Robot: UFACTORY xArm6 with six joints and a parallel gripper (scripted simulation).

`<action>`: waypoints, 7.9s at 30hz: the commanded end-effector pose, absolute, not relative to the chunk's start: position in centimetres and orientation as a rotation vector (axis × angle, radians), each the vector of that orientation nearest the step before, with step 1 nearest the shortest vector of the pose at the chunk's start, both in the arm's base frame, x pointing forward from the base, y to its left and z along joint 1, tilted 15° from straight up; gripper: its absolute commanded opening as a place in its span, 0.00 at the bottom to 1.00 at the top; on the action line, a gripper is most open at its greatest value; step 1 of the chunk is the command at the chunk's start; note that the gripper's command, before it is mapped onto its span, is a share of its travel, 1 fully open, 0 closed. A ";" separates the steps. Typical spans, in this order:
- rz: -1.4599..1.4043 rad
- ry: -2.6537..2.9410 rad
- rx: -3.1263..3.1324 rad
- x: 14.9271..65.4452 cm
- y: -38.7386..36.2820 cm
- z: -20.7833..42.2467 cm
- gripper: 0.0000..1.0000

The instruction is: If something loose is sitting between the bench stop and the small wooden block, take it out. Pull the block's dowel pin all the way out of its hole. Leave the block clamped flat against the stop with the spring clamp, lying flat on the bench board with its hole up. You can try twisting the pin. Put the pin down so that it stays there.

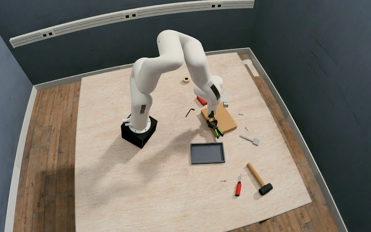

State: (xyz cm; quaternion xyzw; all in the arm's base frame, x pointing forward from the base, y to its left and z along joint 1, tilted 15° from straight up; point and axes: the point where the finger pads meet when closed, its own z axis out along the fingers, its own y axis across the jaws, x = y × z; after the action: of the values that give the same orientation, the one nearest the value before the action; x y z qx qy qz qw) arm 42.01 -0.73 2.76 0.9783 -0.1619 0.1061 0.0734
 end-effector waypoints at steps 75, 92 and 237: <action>0.204 0.697 2.835 42.1 -0.7 3.0 0.00; 0.182 0.888 2.773 42.1 -0.7 3.0 0.00; 0.214 0.610 2.859 42.1 -0.7 3.1 0.00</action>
State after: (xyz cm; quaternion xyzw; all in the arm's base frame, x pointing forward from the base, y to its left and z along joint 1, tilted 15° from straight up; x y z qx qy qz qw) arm 41.98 -0.69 2.99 0.9693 0.2109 0.0706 0.1050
